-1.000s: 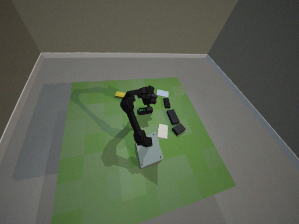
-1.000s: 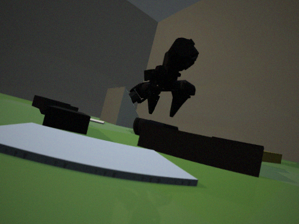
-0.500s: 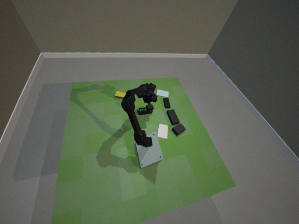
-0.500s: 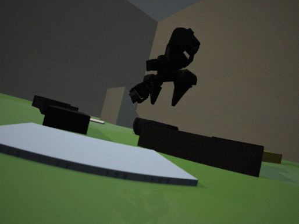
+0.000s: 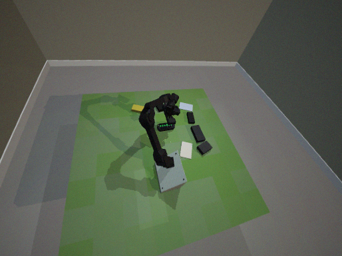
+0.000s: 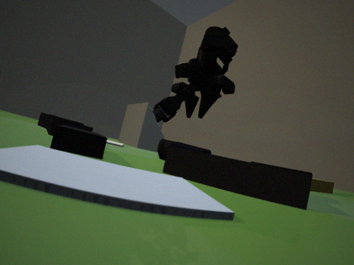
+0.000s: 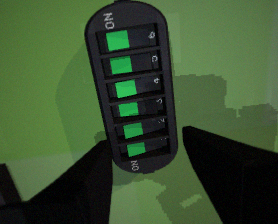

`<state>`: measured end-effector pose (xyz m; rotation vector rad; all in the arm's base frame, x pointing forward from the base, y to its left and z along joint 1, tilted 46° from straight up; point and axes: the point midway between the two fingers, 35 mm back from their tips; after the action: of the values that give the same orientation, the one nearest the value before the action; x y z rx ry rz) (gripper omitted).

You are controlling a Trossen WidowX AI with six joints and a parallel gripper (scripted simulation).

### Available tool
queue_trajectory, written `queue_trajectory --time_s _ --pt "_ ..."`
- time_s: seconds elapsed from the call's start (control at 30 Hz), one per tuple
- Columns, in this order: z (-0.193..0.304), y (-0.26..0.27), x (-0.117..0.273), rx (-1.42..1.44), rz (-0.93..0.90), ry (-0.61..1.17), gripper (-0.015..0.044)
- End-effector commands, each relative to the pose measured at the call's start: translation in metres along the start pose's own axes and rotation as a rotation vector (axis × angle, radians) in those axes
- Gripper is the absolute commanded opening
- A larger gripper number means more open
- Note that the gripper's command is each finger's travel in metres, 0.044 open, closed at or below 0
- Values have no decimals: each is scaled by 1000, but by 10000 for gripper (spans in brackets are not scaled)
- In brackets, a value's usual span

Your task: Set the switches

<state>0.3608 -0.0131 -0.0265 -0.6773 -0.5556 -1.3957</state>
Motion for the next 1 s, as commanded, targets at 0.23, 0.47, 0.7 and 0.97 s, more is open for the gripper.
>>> queue_trajectory --time_s 0.23,0.47,0.7,0.97 --pt "0 0 1 4 2 -3 0" --pt "0 0 1 4 2 -3 0" --pt "0 0 0 0 0 0 184" --pt "0 0 0 0 0 0 394"
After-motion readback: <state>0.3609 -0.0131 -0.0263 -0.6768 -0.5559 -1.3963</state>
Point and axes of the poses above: the point midway between the two fingers, 35 mm back from their tips, its own x axis back along the fingers, its own y axis across the jaws, z = x × y, and after that the axes turned 11 degrees about -x, right-handed
